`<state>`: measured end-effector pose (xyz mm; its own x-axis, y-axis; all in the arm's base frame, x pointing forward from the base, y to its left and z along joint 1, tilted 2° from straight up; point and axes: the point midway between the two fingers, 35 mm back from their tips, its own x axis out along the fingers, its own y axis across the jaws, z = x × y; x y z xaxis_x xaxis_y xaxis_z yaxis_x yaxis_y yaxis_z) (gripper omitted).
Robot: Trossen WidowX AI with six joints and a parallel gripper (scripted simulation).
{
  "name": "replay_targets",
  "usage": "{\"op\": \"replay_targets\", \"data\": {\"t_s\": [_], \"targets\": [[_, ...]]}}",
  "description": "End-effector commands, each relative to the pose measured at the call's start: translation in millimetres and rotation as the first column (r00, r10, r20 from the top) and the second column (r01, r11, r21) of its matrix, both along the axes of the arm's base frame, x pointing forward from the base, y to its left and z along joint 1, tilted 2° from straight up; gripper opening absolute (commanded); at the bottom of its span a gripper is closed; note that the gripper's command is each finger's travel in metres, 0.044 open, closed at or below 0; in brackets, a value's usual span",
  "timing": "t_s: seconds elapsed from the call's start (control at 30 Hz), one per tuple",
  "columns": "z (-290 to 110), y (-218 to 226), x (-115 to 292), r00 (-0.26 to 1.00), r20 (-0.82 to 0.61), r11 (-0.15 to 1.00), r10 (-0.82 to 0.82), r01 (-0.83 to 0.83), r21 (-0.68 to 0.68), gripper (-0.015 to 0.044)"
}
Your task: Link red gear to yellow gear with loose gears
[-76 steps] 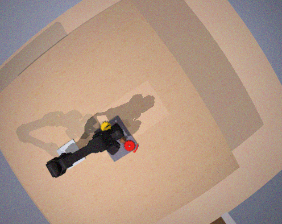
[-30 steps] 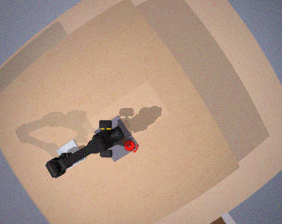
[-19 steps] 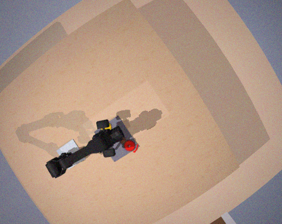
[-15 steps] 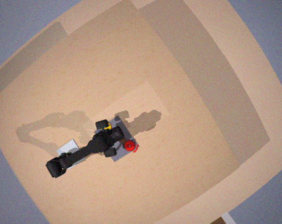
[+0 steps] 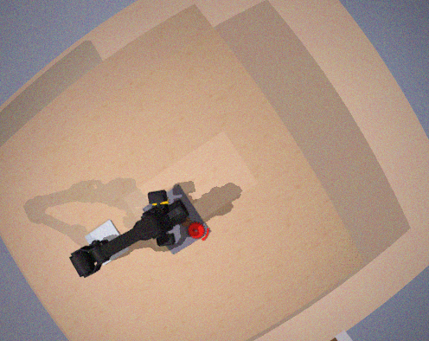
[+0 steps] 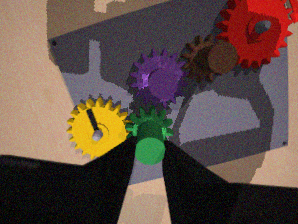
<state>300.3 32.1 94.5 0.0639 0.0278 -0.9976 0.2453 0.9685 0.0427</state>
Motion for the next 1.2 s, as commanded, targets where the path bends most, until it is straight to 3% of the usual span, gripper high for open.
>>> {"op": "replay_targets", "data": {"t_s": [0.0,0.23,0.37,1.03,1.17], "targets": [[-8.6,0.8,-0.3,0.996,-0.011,0.996,-0.093,0.094,0.007,0.0],[-11.5,0.2,-0.5,0.962,-0.018,0.961,-0.274,0.274,0.017,0.0],[-11.2,0.0,0.0,0.96,-0.018,0.96,-0.28,0.28,0.017,0.0],[-14.6,0.1,-0.4,0.983,-0.003,0.983,0.185,-0.185,-0.009,0.0],[-15.1,0.2,0.2,0.984,-0.003,0.984,0.18,-0.18,-0.008,0.0]]}}
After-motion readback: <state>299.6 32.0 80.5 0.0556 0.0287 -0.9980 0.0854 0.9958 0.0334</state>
